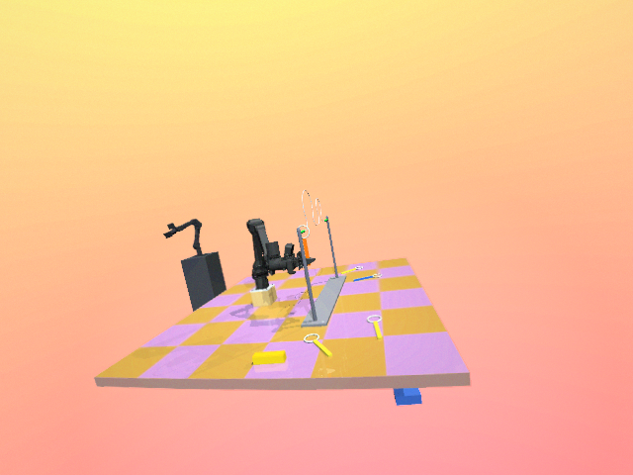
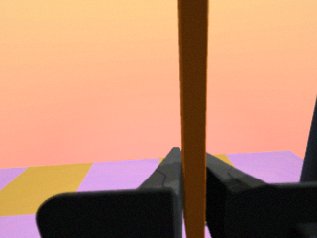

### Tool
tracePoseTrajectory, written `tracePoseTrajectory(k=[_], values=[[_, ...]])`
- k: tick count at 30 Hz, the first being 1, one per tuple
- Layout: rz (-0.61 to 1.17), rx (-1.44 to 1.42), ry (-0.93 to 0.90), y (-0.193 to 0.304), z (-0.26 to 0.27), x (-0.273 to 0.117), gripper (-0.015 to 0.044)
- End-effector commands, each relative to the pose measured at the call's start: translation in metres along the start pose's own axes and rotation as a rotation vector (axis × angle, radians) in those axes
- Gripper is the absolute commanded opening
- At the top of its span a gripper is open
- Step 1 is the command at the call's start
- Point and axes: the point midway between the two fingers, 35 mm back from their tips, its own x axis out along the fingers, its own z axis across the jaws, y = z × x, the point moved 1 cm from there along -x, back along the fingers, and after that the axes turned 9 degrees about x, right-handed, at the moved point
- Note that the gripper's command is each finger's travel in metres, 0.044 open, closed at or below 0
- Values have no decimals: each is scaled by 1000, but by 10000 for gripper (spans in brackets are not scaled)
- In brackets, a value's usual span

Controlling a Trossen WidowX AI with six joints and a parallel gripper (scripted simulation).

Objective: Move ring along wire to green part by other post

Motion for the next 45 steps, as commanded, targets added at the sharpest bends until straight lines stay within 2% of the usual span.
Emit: tracePoseTrajectory(k=[1,45], values=[[-1,1,-1,-1,0,0,-150],[1,98,-6,7,51,1,-150]])
